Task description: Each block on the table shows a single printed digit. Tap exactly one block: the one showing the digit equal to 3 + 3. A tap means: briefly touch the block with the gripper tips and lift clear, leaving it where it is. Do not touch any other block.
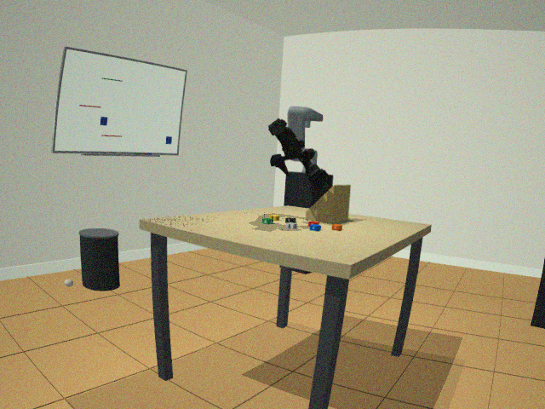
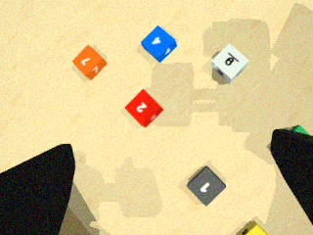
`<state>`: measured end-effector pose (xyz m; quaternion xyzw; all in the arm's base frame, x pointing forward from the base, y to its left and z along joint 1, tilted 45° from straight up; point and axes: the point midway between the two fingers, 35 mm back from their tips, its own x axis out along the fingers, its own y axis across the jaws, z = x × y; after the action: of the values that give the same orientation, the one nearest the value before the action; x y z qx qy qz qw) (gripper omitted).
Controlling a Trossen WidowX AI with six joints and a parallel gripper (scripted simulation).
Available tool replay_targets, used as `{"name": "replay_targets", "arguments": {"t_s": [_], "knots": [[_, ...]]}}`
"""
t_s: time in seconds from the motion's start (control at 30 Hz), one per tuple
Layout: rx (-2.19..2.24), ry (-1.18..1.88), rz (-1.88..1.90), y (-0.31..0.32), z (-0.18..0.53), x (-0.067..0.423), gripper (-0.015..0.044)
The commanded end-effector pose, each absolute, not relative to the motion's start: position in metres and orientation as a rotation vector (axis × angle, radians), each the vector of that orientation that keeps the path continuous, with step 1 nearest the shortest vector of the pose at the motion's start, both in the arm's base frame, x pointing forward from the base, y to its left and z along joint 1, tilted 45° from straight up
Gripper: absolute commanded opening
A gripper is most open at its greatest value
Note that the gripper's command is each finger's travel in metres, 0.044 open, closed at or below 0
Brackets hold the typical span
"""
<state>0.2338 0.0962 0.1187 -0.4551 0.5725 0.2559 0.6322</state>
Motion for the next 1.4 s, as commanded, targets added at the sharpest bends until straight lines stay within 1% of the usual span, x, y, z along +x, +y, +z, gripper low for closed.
{"name": "replay_targets", "arguments": {"t_s": [0.0,0.07,0.13,0.97,1.03,1.17,1.37], "knots": [[-0.837,1.432,-0.109,0.015,0.124,0.243,0.04],[-0.772,1.411,-0.336,-0.01,0.13,0.243,0.04],[-0.738,1.388,-0.457,-0.024,0.134,0.243,0.04],[-0.736,1.386,-0.465,-0.024,0.134,0.243,0.04],[-0.734,1.387,-0.462,-0.016,0.126,0.244,0.04],[-0.734,1.387,-0.462,0.024,0.086,0.239,0.04],[-0.734,1.387,-0.462,0.026,0.084,0.239,0.04]]}}
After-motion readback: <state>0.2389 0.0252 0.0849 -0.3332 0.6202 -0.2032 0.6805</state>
